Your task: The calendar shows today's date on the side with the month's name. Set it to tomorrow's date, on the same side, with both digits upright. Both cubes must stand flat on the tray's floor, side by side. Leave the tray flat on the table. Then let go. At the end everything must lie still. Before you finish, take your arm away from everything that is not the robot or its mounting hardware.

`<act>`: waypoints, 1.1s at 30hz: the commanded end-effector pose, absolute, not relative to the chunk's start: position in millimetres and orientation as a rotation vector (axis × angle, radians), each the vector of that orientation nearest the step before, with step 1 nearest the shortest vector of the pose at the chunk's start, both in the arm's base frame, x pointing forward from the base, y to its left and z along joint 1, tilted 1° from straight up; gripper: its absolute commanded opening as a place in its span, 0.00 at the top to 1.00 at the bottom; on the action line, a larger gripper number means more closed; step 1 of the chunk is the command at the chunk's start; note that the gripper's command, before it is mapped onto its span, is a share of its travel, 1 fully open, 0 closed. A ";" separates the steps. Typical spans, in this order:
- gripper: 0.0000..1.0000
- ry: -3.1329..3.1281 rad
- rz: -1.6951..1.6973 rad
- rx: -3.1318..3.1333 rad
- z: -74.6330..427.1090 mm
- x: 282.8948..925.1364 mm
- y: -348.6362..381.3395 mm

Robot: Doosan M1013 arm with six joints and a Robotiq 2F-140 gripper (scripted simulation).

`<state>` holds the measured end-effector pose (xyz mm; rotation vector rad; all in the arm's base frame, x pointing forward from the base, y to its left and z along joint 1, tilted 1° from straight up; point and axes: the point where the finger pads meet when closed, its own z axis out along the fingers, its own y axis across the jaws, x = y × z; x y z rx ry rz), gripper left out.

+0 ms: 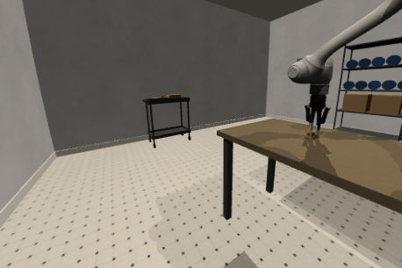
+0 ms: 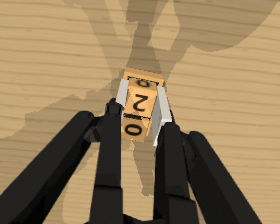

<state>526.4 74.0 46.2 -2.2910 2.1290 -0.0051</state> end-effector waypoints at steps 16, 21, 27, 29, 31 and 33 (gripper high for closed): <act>0.84 2.129 -0.005 -2.291 46.3 526.4 74.1; 0.84 2.129 -0.005 -2.291 46.3 526.4 74.1; 0.84 2.129 -0.005 -2.291 46.3 526.4 74.1; 0.84 2.129 -0.005 -2.291 46.3 526.4 74.1; 0.84 2.129 -0.005 -2.291 46.3 526.4 74.1; 0.82 2.129 -0.005 -2.291 46.3 526.4 74.1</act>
